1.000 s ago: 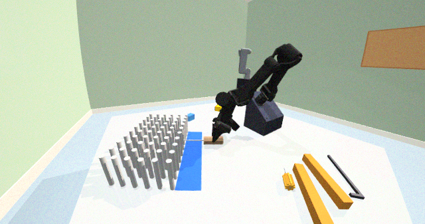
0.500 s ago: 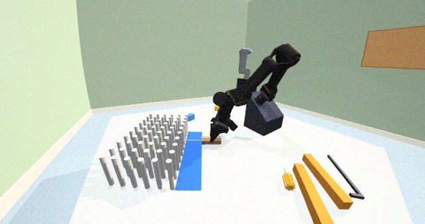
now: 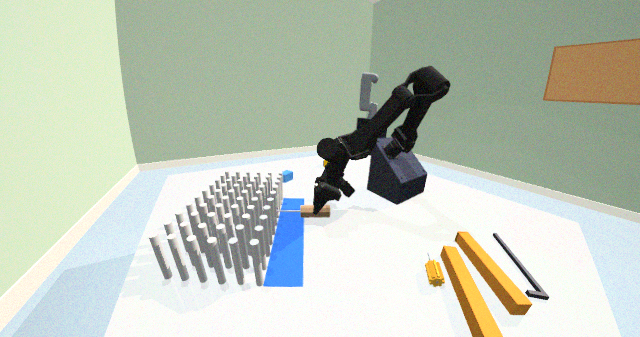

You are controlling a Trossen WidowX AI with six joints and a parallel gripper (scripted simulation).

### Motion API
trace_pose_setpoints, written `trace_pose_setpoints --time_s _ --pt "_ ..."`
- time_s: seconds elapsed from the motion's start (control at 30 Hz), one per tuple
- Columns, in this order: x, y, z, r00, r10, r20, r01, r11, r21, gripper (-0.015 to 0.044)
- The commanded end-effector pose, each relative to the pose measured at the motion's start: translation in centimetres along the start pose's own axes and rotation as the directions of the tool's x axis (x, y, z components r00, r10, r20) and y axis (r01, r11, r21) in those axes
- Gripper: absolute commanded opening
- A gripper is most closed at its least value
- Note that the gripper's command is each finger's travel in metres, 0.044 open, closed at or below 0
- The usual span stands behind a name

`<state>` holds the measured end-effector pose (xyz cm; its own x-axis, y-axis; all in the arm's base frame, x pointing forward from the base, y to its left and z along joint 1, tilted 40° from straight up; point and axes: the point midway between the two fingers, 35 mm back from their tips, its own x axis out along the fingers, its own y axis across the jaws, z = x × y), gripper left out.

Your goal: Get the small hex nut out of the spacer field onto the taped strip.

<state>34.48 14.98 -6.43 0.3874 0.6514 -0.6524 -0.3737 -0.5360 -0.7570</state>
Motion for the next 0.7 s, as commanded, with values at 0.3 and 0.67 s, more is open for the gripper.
trace_pose_setpoints --time_s 0.3,0.67 --pt "0.3 -0.3 -1.1 1.0 -0.009 -0.006 0.009 1.0 -0.008 0.0" --pt "0.5 -0.3 -1.7 1.0 -0.009 -0.006 0.009 1.0 -0.008 0.0"
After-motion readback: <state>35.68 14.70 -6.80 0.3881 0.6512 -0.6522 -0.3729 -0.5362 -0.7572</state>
